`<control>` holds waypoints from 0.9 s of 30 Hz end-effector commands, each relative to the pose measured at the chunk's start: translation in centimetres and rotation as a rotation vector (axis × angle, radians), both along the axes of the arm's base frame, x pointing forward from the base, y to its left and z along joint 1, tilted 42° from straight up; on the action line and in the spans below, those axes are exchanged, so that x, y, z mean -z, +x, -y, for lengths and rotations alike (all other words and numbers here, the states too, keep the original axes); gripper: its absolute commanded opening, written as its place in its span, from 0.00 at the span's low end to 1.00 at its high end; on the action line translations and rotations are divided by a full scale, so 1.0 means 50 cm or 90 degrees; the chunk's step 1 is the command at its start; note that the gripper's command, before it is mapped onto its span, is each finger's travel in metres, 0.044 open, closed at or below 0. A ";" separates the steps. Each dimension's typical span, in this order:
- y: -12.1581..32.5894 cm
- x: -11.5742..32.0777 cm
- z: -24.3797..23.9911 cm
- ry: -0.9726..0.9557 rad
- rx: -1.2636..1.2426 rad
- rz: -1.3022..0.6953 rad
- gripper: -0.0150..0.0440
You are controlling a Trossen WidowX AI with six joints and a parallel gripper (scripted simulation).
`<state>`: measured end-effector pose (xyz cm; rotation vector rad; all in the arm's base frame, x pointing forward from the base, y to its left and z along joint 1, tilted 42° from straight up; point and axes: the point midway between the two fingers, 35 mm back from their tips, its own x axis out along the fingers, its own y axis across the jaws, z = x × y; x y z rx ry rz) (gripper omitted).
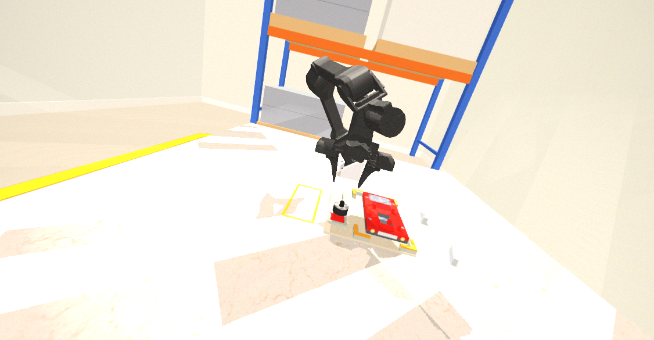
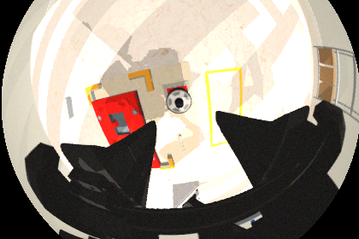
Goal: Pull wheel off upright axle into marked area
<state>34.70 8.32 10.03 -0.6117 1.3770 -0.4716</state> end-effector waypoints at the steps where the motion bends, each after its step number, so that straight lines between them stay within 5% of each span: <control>1: 0.004 -0.002 0.004 -0.011 -0.017 -0.022 0.76; 23: 0.021 0.119 0.091 -0.013 -0.017 -0.021 0.76; 27: 0.018 0.113 0.088 -0.010 -0.012 -0.024 0.58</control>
